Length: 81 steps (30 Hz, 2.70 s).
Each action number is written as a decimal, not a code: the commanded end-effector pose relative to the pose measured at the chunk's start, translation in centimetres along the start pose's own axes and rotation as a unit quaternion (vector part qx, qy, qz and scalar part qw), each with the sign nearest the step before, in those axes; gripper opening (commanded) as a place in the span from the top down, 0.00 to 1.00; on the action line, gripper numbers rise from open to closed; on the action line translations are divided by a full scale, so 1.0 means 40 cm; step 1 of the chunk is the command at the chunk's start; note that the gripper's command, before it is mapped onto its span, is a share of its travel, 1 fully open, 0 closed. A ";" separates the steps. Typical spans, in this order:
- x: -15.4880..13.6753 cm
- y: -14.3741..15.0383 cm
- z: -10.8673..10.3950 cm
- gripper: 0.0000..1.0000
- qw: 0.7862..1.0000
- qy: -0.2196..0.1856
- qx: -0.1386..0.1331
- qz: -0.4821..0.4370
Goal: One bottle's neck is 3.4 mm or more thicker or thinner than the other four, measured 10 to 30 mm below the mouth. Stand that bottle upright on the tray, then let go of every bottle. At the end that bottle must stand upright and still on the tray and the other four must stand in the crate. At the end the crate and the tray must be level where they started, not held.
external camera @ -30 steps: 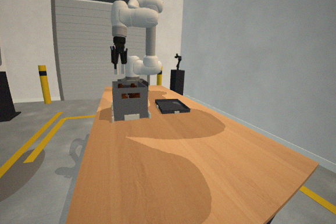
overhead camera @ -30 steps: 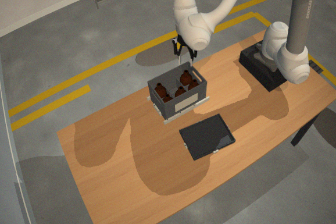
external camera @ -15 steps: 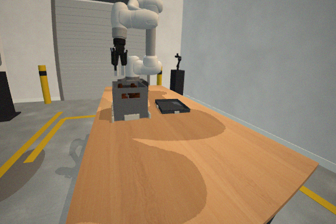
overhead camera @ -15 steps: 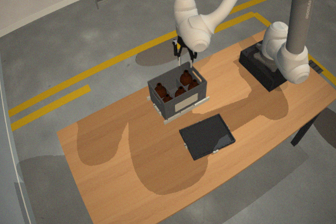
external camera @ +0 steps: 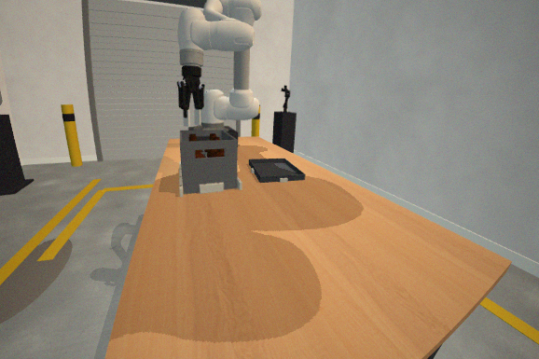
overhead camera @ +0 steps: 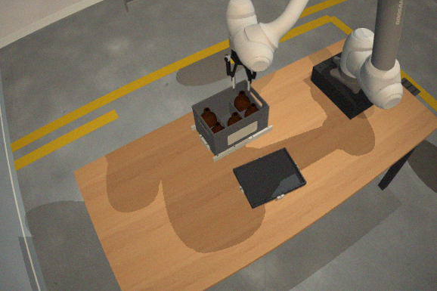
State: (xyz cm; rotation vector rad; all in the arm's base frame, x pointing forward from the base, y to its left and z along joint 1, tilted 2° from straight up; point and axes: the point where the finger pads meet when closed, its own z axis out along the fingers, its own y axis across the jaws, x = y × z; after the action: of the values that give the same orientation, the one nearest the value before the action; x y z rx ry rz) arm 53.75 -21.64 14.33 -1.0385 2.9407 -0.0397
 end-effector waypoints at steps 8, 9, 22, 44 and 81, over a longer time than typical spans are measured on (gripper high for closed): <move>0.005 0.002 0.032 0.62 1.000 -0.001 -0.002 -0.002; 0.005 0.002 0.034 0.62 1.000 -0.001 -0.002 -0.002; 0.005 0.002 0.041 0.62 1.000 -0.001 -0.002 -0.002; 0.005 0.002 0.041 0.62 1.000 -0.001 -0.002 -0.002; 0.009 0.003 0.041 0.62 1.000 -0.001 -0.002 -0.002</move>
State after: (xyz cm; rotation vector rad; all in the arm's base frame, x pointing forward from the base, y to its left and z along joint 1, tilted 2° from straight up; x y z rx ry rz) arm 53.62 -21.71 12.83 -1.0394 2.9421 -0.0374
